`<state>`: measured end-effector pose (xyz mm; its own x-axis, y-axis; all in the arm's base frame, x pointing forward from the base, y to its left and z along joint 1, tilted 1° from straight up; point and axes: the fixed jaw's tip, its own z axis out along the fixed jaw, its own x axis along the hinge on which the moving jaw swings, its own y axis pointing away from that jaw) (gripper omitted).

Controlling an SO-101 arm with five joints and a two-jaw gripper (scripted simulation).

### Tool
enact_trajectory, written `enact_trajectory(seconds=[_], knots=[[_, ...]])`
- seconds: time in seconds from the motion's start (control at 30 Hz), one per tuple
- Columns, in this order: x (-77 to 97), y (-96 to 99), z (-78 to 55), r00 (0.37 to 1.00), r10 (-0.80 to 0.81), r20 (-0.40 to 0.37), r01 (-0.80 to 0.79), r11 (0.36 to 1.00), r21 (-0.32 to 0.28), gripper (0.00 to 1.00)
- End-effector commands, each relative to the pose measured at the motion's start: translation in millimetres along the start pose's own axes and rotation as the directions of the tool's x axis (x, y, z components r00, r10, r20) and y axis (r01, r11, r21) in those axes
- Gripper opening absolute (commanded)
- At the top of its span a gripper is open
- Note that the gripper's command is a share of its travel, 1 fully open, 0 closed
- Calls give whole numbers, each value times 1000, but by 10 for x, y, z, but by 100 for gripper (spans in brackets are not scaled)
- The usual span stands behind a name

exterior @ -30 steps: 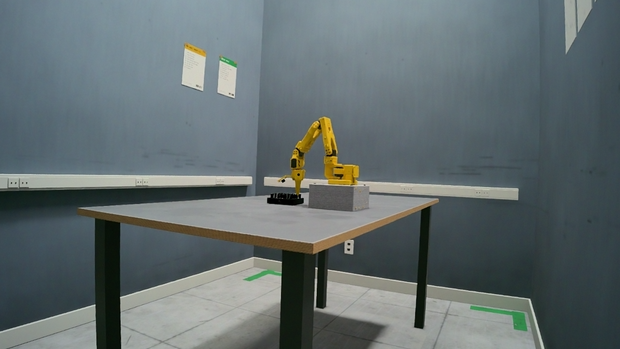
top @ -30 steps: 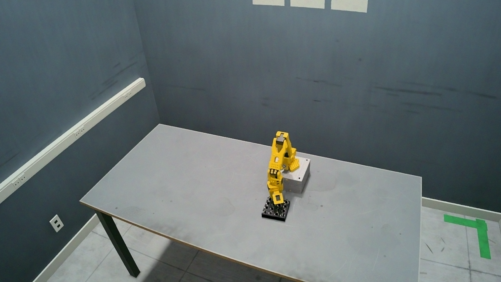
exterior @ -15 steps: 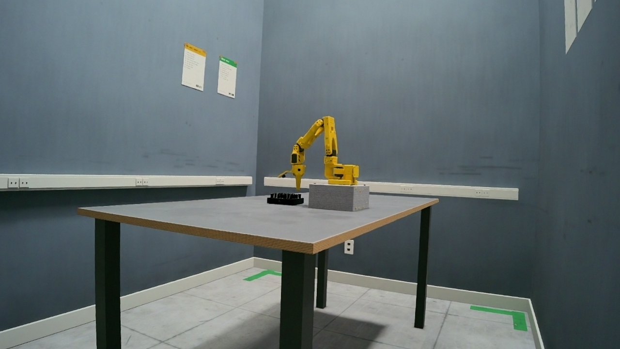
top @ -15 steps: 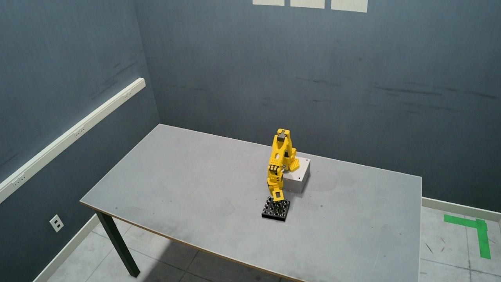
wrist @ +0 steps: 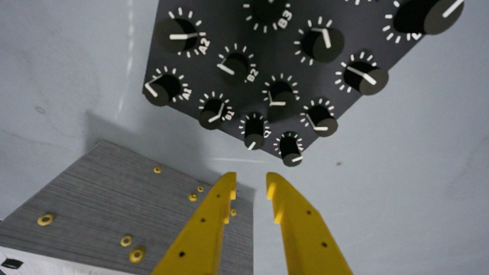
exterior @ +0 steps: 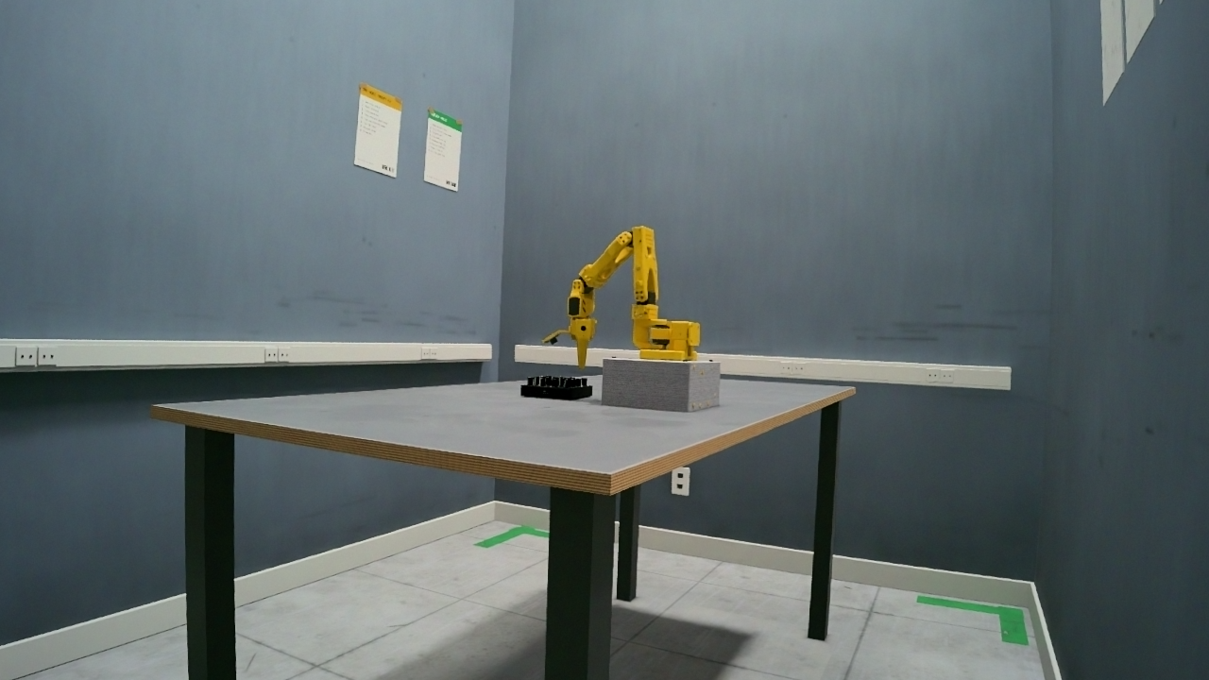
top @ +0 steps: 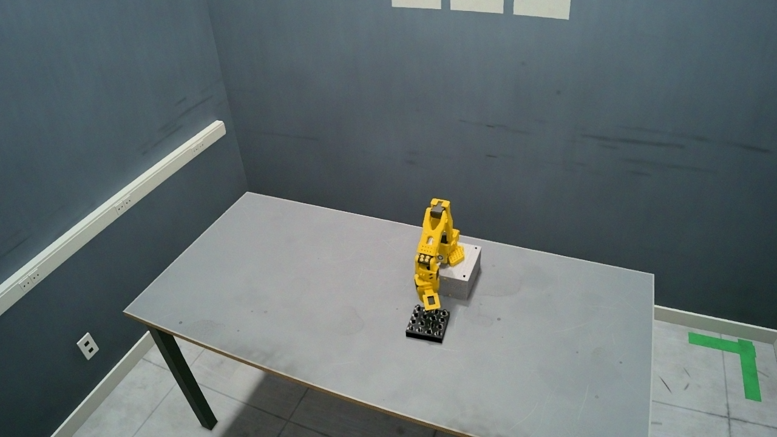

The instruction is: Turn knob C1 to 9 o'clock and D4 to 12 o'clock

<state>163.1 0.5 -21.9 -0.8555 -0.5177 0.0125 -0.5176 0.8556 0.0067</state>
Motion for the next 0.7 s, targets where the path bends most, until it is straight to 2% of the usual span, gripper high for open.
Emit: enact_trajectory(seconds=[0.0, 0.67], knots=[[-30, -11, -40, 1000, -3, 17, 3, 1000, 10, 8], [-28, -10, -62, 1000, -3, 18, 3, 1000, 10, 8]])
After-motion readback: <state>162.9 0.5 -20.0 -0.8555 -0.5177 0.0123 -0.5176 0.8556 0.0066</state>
